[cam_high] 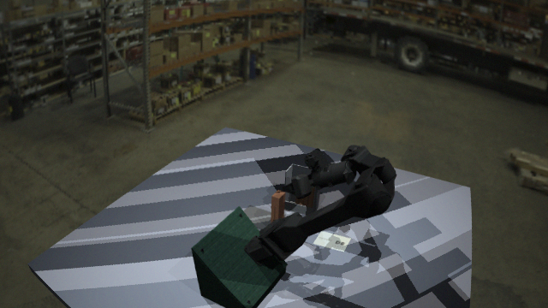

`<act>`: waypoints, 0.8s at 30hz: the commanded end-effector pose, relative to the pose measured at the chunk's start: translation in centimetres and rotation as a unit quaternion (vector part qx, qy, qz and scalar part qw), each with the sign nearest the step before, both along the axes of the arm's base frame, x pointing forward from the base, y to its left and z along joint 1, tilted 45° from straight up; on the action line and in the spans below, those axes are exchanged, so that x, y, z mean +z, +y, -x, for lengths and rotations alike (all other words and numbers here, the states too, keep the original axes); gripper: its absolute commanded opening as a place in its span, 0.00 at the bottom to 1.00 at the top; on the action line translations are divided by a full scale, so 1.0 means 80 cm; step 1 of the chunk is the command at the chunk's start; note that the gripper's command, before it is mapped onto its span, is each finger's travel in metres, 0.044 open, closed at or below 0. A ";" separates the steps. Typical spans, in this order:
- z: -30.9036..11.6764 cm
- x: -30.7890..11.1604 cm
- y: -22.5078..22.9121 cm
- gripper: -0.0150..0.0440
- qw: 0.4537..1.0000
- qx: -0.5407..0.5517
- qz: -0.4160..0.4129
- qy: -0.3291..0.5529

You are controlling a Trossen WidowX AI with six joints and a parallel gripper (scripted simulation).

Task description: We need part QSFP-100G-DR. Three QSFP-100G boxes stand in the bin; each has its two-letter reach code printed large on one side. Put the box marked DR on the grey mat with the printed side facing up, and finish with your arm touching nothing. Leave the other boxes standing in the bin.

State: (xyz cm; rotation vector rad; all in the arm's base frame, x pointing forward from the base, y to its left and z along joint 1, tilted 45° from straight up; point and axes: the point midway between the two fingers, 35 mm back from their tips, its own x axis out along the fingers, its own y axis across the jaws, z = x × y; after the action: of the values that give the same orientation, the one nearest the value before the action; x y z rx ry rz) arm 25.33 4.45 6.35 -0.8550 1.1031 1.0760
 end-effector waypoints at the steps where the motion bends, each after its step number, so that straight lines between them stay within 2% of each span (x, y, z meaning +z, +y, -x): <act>1: 0.001 0.010 -0.013 1.00 1.000 0.025 0.000 0.005; 9: 0.005 0.029 -0.038 1.00 0.998 0.067 0.002 0.020; 24: 0.004 0.010 -0.058 1.00 0.998 0.067 0.004 0.019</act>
State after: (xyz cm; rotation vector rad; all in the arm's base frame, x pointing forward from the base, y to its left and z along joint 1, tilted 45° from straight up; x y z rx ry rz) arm 25.00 0.14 7.44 -0.9261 1.0960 1.2028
